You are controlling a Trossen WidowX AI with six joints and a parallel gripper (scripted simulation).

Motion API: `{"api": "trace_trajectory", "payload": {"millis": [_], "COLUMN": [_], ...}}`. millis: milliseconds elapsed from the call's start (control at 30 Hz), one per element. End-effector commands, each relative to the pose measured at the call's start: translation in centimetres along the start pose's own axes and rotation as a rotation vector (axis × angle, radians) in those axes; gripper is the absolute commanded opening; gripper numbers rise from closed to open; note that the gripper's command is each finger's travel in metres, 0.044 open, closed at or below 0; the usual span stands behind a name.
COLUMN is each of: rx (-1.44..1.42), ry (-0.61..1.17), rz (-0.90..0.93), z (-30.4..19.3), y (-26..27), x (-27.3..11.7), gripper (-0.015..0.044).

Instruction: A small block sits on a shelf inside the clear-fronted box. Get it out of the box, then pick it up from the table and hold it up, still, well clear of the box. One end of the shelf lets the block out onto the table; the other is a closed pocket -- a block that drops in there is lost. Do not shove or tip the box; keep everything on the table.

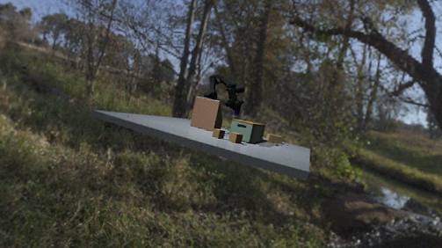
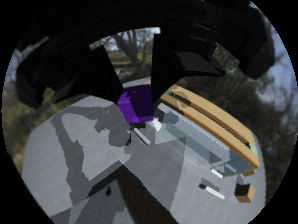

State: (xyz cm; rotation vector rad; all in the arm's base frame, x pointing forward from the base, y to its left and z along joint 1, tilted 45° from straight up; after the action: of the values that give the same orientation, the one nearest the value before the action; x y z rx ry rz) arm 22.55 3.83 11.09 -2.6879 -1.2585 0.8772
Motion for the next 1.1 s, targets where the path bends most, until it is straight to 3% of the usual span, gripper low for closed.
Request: {"api": "trace_trajectory", "payload": {"millis": [0, 200, 1067], "rx": [0.128, 0.333, 0.339], "ry": [0.015, 0.03, 0.031], "rz": [0.0, -0.005, -0.005], "z": [-0.09, -0.09, -0.09], "y": [-0.09, -0.18, -0.18], "x": [-0.33, -0.7, -0.71], "gripper": [0.0, 0.0, 0.0]}}
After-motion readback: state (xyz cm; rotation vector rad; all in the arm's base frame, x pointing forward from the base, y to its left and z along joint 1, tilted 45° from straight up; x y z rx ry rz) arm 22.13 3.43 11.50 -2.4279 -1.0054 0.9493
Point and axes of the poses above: the point midway between the two fingers, 35 mm back from their tips, its own x axis out along the fingers, its own y axis across the jaws, z = x × y, the point moved 2 cm from there along -x, back along the fingers, and after that the axes turned 5 degrees about -x, right-handed, at the moved point
